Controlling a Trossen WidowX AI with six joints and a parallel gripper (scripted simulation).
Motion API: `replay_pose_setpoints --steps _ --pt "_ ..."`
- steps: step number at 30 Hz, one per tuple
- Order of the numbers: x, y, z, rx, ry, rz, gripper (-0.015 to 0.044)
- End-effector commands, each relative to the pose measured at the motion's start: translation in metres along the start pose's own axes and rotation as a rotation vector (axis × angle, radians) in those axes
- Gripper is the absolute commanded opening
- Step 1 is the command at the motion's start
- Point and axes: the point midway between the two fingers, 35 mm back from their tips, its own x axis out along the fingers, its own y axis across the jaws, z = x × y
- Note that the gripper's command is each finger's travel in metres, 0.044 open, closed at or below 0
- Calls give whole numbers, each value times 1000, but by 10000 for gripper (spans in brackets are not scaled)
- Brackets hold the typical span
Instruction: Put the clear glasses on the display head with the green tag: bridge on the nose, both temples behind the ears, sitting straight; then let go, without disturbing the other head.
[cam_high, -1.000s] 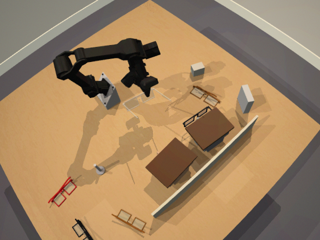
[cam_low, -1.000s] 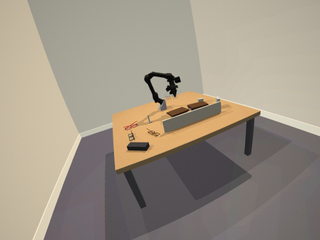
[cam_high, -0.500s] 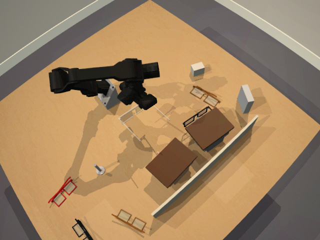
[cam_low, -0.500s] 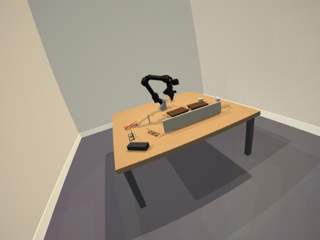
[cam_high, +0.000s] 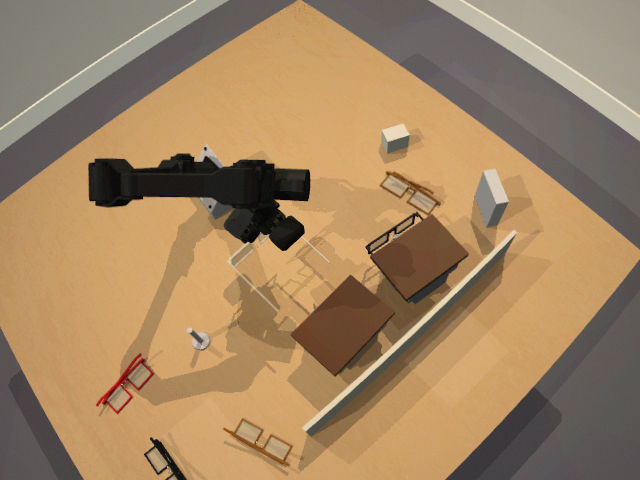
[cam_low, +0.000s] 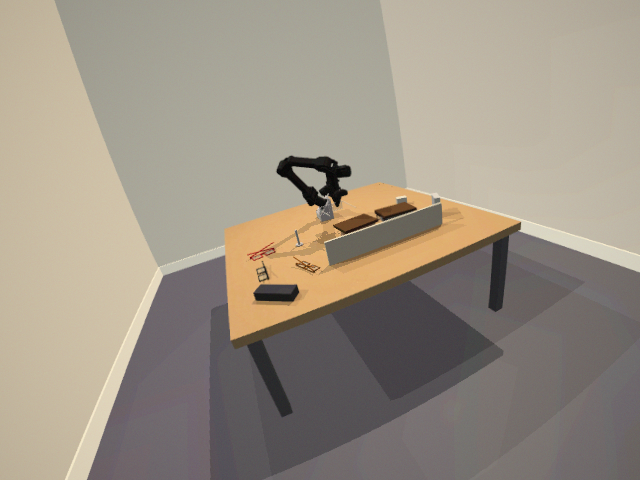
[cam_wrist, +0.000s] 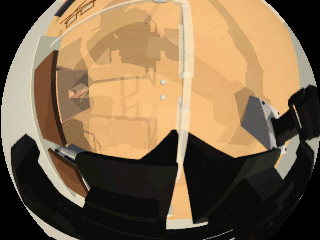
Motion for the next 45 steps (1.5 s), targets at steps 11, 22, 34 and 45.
replay_pose_setpoints --steps 11,22,34,45 --pt "15 -1 -2 -8 5 71 0" --pt "27 -1 -2 -8 1 35 0" --pt "41 -1 -1 -7 1 41 0" --pt "53 -1 0 -7 0 41 0"
